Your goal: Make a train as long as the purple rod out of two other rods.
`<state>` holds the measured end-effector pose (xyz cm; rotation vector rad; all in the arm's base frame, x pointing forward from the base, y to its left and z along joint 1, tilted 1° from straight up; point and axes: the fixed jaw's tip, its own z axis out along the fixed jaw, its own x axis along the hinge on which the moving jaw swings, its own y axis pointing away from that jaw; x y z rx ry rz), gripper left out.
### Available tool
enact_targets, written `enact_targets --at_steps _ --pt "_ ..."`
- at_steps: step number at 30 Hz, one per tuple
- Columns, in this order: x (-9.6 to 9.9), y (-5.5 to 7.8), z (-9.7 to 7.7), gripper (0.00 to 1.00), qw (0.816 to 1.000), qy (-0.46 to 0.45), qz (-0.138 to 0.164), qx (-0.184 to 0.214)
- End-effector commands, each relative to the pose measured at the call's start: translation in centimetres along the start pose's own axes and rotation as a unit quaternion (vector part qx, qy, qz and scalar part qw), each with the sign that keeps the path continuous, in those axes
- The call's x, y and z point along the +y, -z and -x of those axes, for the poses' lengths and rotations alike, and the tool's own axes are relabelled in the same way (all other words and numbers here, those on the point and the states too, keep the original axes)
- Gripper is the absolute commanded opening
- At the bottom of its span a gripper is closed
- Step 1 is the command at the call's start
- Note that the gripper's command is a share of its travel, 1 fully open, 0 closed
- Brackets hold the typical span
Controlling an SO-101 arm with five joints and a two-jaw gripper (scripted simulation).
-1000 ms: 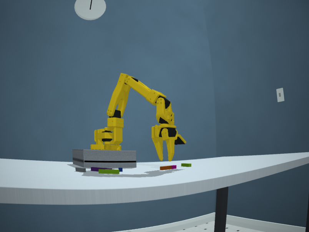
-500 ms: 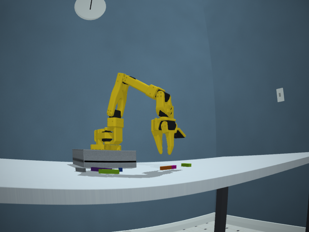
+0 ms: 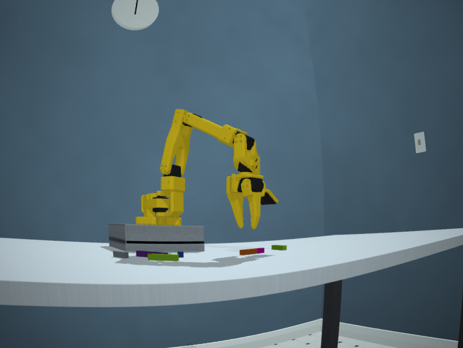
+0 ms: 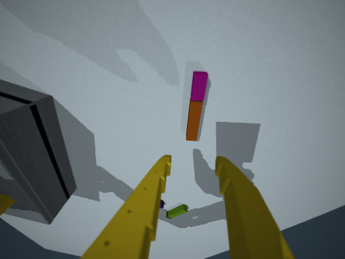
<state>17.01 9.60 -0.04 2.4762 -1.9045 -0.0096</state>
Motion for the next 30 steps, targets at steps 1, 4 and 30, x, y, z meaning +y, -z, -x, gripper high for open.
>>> enact_targets --at_steps 1,4,30 --pt "-0.1 0.4 0.3 0.17 1.0 0.003 -0.007 -0.002" --pt "-0.1 0.4 0.3 0.17 1.0 0.003 -0.007 -0.002" --pt "-0.3 2.6 -1.2 0.17 0.991 -0.127 -0.028 -0.01"
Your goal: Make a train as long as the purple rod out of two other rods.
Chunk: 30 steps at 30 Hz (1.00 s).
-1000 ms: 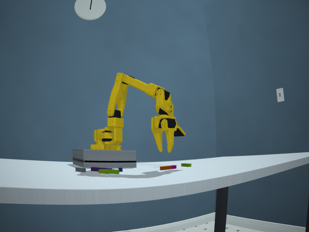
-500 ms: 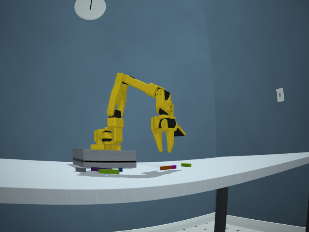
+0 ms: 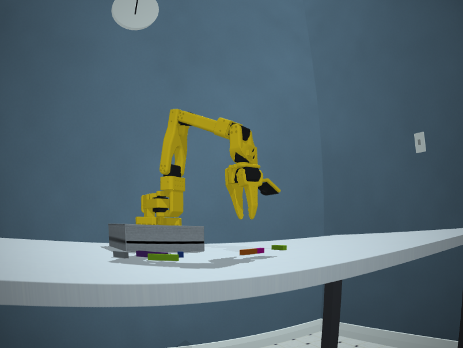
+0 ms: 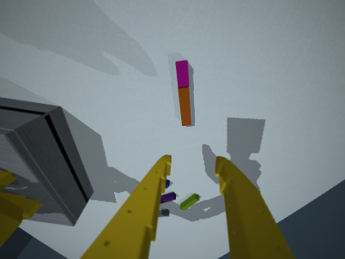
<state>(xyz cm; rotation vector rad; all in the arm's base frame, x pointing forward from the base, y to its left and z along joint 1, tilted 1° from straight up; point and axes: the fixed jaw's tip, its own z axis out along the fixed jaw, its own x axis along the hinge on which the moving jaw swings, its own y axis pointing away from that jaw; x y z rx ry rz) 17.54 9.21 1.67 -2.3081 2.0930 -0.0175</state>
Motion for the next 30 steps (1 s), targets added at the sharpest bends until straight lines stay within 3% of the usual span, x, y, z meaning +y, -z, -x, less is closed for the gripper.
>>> enact_targets --at_steps 1,6,12,14,22,29,30 --pt "-0.1 1.2 -0.9 0.17 0.998 -0.066 -0.009 -0.004" --pt "-0.2 2.8 -2.0 0.17 0.985 -0.169 -0.027 -0.011" --pt "0.0 4.6 -3.4 0.17 0.956 -0.288 -0.046 -0.022" --pt "0.0 4.6 -3.4 0.17 0.956 -0.288 -0.046 -0.022" --pt "0.7 7.0 -5.3 0.17 0.89 -0.449 -0.072 -0.04" --pt "1.6 8.6 -6.7 0.17 0.815 -0.57 -0.091 -0.058" --pt "1.6 8.6 -6.7 0.17 0.815 -0.57 -0.091 -0.058"
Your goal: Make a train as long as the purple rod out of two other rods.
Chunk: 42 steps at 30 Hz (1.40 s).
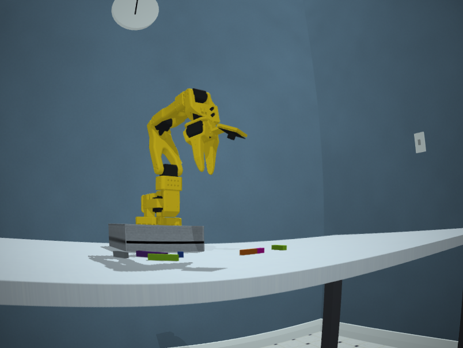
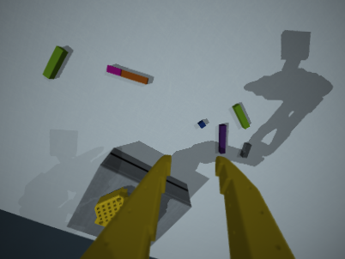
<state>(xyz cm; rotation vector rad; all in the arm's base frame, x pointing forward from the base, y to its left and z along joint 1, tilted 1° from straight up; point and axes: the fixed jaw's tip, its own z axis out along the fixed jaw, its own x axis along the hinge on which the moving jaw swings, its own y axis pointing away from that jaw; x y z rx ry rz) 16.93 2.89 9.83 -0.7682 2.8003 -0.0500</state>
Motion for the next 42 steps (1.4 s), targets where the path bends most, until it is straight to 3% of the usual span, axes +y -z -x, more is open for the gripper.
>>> enact_targets --at_steps 1,8,15,42 --pt "-0.3 0.5 -0.7 0.17 0.999 -0.044 -0.004 0.0" --pt "-1.0 2.0 -2.0 0.17 0.983 -0.179 -0.022 -0.021" --pt "-1.3 2.7 -2.8 0.17 0.968 -0.246 -0.03 -0.033" --pt "-1.3 2.9 -2.9 0.17 0.965 -0.259 -0.032 -0.035"
